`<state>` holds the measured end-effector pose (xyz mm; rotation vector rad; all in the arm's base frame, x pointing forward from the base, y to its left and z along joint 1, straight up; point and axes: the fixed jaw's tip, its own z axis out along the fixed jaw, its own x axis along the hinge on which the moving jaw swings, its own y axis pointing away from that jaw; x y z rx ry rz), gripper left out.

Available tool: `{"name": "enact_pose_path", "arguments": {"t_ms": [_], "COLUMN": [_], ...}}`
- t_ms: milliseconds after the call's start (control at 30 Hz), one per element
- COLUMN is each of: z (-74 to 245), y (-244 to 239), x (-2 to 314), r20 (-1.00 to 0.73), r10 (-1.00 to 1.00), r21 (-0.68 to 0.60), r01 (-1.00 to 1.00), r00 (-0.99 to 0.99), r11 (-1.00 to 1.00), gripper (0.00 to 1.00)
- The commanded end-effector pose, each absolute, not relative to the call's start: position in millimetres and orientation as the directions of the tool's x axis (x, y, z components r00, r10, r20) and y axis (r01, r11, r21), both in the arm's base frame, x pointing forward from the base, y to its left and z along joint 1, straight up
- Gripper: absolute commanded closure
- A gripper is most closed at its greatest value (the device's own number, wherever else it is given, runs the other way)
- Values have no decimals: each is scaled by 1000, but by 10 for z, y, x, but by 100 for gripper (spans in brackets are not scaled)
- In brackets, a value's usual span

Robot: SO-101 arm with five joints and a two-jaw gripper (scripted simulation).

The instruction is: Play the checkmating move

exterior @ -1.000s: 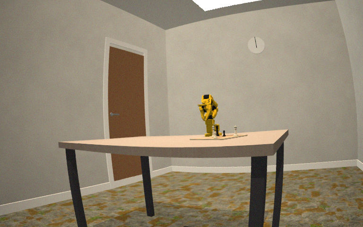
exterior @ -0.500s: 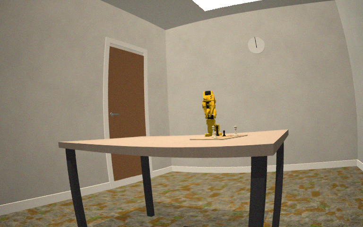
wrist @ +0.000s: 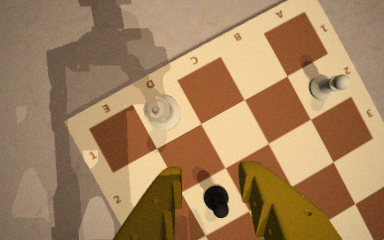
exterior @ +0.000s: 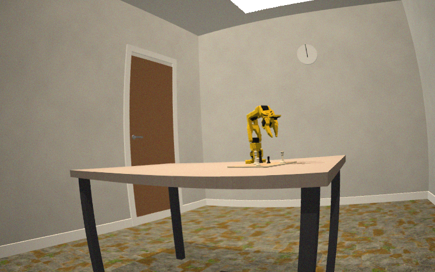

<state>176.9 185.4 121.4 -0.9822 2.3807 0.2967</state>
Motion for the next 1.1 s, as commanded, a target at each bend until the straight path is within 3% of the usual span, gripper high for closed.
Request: {"name": "enact_pose_path", "arguments": {"t_ms": [0, 1067], "z": [1146, 1009], "y": [2149, 2207], "x": [1799, 1746], "r20": [-526, -526], "r10": [-634, -649], "r21": [2, 3], "r01": [-746, -764], "r00": [-567, -550], "r11": [665, 645], "gripper": [88, 88]}}
